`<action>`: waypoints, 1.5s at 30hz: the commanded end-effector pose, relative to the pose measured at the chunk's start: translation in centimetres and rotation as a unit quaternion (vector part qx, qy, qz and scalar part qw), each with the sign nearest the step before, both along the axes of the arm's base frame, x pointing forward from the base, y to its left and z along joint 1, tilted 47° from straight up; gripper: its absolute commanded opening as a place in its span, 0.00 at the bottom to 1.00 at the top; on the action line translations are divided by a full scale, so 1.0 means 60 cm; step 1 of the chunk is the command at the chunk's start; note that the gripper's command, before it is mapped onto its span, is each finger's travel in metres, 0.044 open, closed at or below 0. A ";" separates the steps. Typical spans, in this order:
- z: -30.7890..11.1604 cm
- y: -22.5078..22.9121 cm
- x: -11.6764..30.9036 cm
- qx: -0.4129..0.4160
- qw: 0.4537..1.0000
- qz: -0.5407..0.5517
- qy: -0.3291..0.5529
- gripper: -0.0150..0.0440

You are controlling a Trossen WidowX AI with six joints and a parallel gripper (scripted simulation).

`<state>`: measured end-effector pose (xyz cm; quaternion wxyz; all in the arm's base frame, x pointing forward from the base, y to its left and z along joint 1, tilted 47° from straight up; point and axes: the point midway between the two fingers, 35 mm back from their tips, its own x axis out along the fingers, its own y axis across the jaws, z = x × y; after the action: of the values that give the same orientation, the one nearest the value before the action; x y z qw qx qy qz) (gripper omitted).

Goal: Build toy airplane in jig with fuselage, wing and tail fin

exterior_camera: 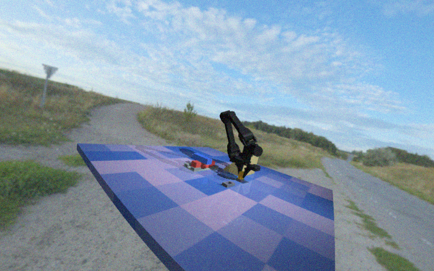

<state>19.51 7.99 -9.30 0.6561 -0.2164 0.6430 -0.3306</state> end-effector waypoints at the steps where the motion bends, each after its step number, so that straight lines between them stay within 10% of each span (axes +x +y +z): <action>1: 0.000 -0.002 0.000 -0.002 1.000 0.003 0.001 0.37; 45: 0.095 0.119 0.020 0.016 1.000 0.005 -0.007 0.25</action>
<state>20.66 14.20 -4.39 0.6624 -0.2115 0.6431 -0.3209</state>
